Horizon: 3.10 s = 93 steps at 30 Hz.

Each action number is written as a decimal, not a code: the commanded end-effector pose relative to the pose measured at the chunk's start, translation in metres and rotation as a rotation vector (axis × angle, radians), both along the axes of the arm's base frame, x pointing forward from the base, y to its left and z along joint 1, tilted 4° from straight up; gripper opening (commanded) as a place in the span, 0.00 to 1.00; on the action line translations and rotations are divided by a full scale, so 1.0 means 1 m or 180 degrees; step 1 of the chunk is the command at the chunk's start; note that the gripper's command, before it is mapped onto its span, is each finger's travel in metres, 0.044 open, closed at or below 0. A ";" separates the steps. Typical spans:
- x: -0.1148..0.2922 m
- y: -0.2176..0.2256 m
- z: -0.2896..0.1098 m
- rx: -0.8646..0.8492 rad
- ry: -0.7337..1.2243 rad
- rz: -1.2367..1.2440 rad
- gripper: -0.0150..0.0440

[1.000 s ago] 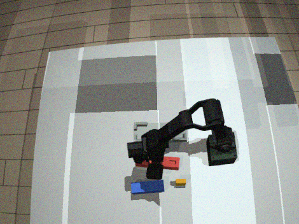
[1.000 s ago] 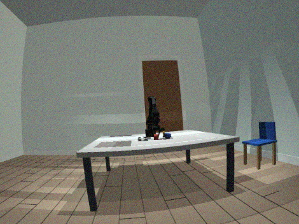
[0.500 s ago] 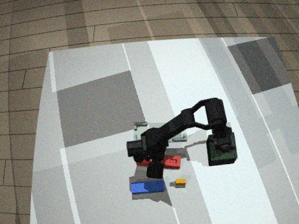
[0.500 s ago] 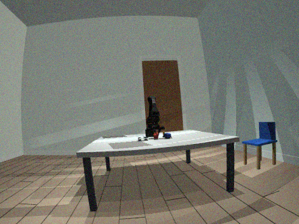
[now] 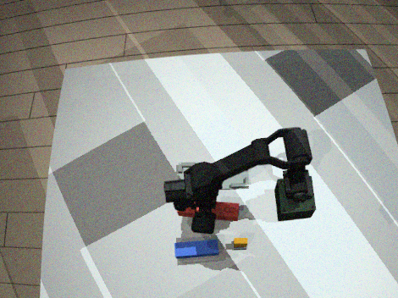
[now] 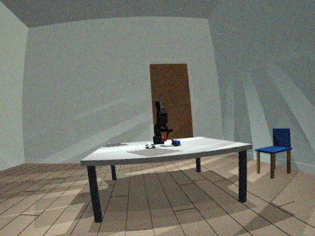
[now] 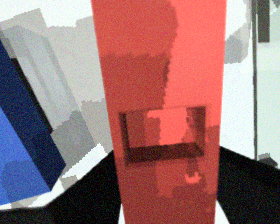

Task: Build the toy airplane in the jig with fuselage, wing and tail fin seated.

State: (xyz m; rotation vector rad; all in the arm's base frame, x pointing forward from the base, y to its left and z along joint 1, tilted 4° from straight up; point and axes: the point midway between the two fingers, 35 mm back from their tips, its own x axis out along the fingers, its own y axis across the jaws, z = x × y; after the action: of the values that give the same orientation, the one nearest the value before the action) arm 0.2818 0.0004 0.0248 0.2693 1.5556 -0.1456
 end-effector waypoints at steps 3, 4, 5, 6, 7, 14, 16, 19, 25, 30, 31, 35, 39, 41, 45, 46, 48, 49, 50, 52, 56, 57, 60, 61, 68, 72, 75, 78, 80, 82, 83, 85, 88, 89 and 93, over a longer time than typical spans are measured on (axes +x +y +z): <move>0.003 -0.002 0.023 -0.0014 -0.0051 0.0013 0.25; 0.003 -0.002 0.026 -0.0014 -0.0051 0.0013 0.25; 0.002 -0.003 0.029 -0.0014 -0.0051 0.0013 0.25; 0.002 -0.003 0.032 -0.0014 -0.0051 0.0013 0.25; 0.001 -0.003 0.035 -0.0014 -0.0051 0.0013 0.25; -0.003 -0.005 0.057 -0.0015 -0.0051 0.0013 0.25; -0.004 -0.005 0.063 -0.0015 -0.0050 0.0013 0.25; -0.006 -0.005 0.071 -0.0015 -0.0050 0.0013 0.25; -0.006 -0.009 0.069 -0.0017 -0.0052 0.0012 0.25; -0.004 -0.023 0.062 -0.0025 -0.0060 0.0009 0.25; -0.003 -0.026 0.060 -0.0026 -0.0062 0.0009 0.25; -0.003 -0.038 0.054 -0.0032 -0.0063 0.0021 0.25; -0.003 -0.049 0.048 -0.0036 -0.0063 0.0039 0.25; -0.003 -0.055 0.045 -0.0039 -0.0062 0.0048 0.25; -0.004 -0.066 0.038 -0.0042 -0.0060 0.0063 0.25; -0.005 -0.069 0.037 -0.0043 -0.0060 0.0067 0.25; -0.005 -0.075 0.034 -0.0045 -0.0058 0.0074 0.25; -0.006 -0.078 0.032 -0.0046 -0.0057 0.0078 0.25; -0.006 -0.081 0.030 -0.0046 -0.0057 0.0081 0.25; -0.008 -0.087 0.027 -0.0048 -0.0055 0.0089 0.25; -0.010 -0.098 0.021 -0.0050 -0.0055 0.0108 0.25; -0.011 -0.101 0.019 -0.0051 -0.0055 0.0113 0.25; -0.013 -0.109 0.015 -0.0052 -0.0055 0.0127 0.25; -0.014 -0.112 0.013 -0.0053 -0.0055 0.0132 0.25; -0.021 -0.131 0.002 -0.0055 -0.0054 0.0166 0.25; -0.026 -0.141 -0.004 -0.0056 -0.0054 0.0185 0.25; -0.028 -0.145 -0.006 -0.0056 -0.0054 0.0192 0.25; -0.028 -0.145 -0.006 -0.0056 -0.0054 0.0192 0.39; -0.028 -0.145 -0.006 -0.0056 -0.0054 0.0192 0.48; -0.028 -0.145 -0.006 -0.0056 -0.0054 0.0192 0.57; -0.028 -0.145 -0.006 -0.0056 -0.0054 0.0192 0.58; -0.028 -0.145 -0.006 -0.0056 -0.0054 0.0192 0.58; -0.028 -0.145 -0.006 -0.0056 -0.0054 0.0192 0.58; -0.028 -0.145 -0.006 -0.0056 -0.0054 0.0192 0.58; -0.028 -0.145 -0.006 -0.0056 -0.0054 0.0192 0.58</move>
State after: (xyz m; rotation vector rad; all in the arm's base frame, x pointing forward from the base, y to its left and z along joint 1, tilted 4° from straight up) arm 0.2539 -0.1436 0.0190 0.2164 1.5411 -0.1087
